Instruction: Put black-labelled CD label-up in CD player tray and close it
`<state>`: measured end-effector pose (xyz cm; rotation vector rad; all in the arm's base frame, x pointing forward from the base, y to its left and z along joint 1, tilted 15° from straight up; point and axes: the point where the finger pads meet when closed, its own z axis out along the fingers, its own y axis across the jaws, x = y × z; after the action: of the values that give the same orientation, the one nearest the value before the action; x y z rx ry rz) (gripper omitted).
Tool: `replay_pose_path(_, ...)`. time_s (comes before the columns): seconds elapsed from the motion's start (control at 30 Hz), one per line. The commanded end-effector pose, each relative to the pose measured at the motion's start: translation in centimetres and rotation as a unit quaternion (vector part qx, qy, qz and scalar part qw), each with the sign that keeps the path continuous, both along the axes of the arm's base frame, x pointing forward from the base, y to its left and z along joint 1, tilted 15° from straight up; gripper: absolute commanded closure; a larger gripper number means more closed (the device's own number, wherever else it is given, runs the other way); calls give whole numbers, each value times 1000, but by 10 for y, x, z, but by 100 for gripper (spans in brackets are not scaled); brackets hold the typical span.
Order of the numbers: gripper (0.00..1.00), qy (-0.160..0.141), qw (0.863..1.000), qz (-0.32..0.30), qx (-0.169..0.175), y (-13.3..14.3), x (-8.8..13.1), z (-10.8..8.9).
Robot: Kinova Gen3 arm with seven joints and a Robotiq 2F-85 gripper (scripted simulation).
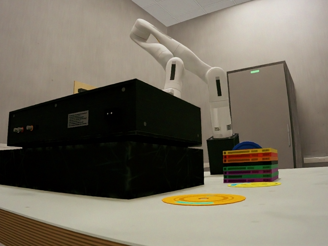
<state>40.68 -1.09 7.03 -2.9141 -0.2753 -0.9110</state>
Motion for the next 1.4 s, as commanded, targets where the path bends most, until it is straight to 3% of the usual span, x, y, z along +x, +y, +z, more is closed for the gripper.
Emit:
replay_pose_path(0.0,90,-2,1000,0,-1,0,3,2)
replay_pose_path(0.6,90,-2,1000,0,-1,7,39,11)
replay_pose_path(1.1,90,-2,1000,0,-1,19,97,27)
replay_pose_path(1.37,90,-2,1000,0,-1,23,117,32)
